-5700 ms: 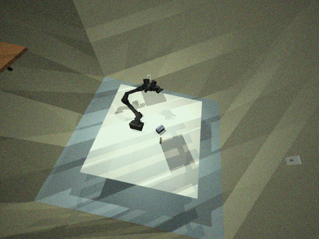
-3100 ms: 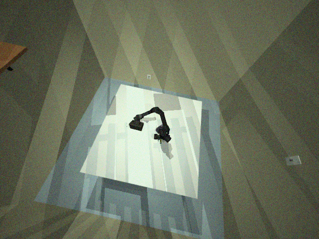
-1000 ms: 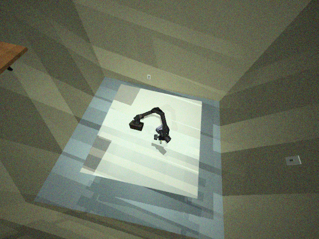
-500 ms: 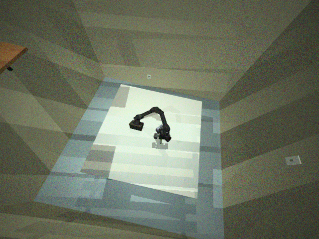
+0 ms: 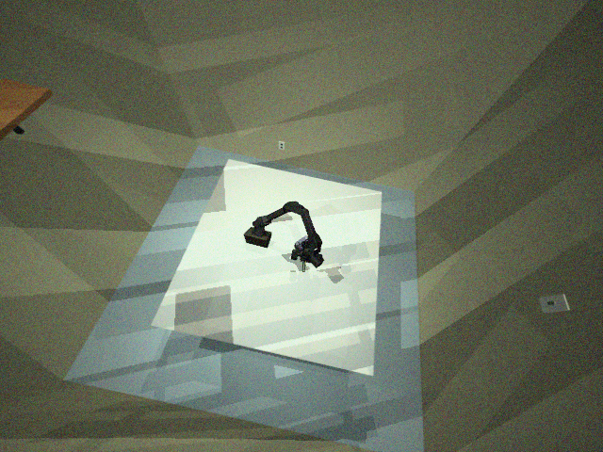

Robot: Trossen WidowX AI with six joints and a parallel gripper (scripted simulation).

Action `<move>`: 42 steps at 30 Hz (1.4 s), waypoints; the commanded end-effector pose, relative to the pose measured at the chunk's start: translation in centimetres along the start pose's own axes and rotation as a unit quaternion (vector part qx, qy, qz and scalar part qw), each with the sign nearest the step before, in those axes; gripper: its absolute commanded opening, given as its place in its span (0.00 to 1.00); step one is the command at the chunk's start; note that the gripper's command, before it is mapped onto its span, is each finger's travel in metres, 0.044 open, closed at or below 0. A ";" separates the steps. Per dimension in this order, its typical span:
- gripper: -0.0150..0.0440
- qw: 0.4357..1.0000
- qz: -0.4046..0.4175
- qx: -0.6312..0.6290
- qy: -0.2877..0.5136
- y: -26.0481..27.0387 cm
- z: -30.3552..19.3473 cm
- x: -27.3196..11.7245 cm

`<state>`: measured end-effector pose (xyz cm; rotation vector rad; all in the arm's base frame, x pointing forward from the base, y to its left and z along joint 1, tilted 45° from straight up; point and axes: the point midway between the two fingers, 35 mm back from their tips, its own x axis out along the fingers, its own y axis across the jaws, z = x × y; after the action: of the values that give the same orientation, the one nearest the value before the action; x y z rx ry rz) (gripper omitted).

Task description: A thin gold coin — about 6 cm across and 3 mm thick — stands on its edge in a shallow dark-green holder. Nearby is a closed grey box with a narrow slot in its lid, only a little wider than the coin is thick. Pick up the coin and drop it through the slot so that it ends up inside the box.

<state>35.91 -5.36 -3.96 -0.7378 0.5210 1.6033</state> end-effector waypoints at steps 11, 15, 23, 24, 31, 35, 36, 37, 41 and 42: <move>0.25 0.975 0.002 0.224 0.001 0.0 -0.3 -0.1; 0.25 0.957 0.002 0.289 0.001 -0.1 -0.3 -0.1; 0.25 0.933 0.001 0.361 0.002 -0.1 -0.4 -0.1; 0.25 0.933 0.001 0.361 0.002 -0.1 -0.4 -0.1; 0.25 0.932 0.001 0.362 0.002 -0.1 1.0 -0.2; 0.25 0.932 0.001 0.362 0.002 0.0 2.1 -0.3; 0.25 0.932 0.002 0.363 0.003 0.0 2.3 -0.3; 0.25 0.932 0.002 0.363 0.003 0.0 2.6 -0.3; 0.25 0.931 0.002 0.364 0.004 0.2 3.6 -0.4; 0.25 0.931 0.003 0.364 0.004 0.2 3.9 -0.4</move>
<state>35.30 -3.55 -1.45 -0.1821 1.0446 1.2656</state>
